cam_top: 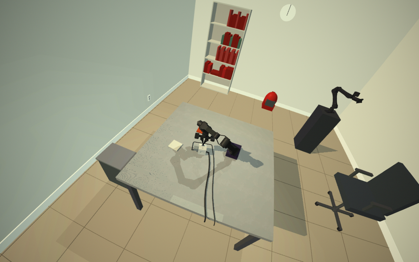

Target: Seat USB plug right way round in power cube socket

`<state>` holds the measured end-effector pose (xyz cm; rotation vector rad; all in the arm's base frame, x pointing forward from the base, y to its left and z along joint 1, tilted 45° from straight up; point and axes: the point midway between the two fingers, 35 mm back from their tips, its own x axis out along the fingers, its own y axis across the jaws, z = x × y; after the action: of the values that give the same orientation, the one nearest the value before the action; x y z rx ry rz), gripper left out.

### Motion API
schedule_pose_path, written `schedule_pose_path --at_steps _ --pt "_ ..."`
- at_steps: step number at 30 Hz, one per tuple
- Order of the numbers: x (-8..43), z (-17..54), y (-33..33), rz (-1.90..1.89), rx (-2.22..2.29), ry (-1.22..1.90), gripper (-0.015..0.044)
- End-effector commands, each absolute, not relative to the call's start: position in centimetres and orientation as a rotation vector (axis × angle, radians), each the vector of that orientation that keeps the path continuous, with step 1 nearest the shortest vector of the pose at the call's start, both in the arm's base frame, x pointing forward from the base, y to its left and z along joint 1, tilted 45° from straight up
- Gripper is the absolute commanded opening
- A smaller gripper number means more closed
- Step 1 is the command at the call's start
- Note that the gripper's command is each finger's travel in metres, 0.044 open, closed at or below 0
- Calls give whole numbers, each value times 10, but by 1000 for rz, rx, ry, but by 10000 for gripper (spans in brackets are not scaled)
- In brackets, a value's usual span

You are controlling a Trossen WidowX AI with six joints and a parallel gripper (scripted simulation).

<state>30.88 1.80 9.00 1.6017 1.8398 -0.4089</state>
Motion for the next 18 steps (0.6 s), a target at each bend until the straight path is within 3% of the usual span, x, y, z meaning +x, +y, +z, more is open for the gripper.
schedule_pose_path --at_steps 1,12,16,18 --pt "309 89 21 -405 1601 1846 0" --pt "309 89 21 -405 1601 1846 0" --pt "309 90 18 -407 1604 1838 95" --pt "309 90 18 -407 1604 1838 95"
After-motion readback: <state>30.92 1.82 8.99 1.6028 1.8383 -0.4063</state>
